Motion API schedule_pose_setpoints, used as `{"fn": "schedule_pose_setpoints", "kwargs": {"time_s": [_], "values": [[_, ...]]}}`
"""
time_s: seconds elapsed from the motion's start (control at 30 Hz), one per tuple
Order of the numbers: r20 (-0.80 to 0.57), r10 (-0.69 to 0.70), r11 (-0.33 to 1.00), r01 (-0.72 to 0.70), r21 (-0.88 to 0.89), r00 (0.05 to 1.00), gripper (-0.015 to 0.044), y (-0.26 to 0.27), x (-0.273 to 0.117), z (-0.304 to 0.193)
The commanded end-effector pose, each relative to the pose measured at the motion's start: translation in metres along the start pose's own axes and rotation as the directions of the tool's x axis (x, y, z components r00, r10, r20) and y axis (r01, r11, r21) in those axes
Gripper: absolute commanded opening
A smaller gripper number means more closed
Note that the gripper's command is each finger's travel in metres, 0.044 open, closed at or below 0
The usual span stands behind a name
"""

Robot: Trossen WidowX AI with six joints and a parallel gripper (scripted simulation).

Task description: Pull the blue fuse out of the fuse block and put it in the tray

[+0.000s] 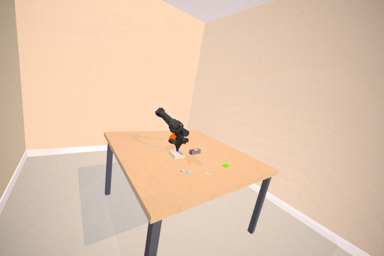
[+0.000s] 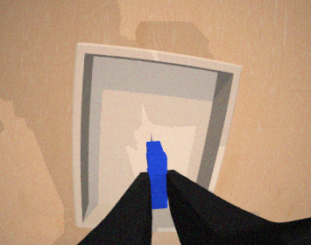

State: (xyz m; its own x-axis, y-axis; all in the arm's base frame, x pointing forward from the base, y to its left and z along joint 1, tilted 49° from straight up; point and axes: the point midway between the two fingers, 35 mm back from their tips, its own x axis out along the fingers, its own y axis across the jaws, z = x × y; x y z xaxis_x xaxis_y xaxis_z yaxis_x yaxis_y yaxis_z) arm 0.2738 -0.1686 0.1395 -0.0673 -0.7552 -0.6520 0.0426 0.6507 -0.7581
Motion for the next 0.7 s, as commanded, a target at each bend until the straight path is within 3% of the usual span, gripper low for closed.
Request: {"fn": "schedule_pose_setpoints", "kwargs": {"time_s": [0.0,0.07,0.47,0.67], "values": [[-0.005,-0.001,1.000,0.001,-0.008,1.000,0.0000,0.001,0.006,-0.002],[-0.005,-0.001,1.000,0.001,-0.008,1.000,0.0000,0.001,0.006,-0.002],[-0.001,-0.001,1.000,0.001,0.000,1.000,0.0315,0.000,0.003,-0.001],[-0.006,0.001,1.000,-0.001,-0.008,1.000,0.0330,0.001,-0.034,-0.002]]}}
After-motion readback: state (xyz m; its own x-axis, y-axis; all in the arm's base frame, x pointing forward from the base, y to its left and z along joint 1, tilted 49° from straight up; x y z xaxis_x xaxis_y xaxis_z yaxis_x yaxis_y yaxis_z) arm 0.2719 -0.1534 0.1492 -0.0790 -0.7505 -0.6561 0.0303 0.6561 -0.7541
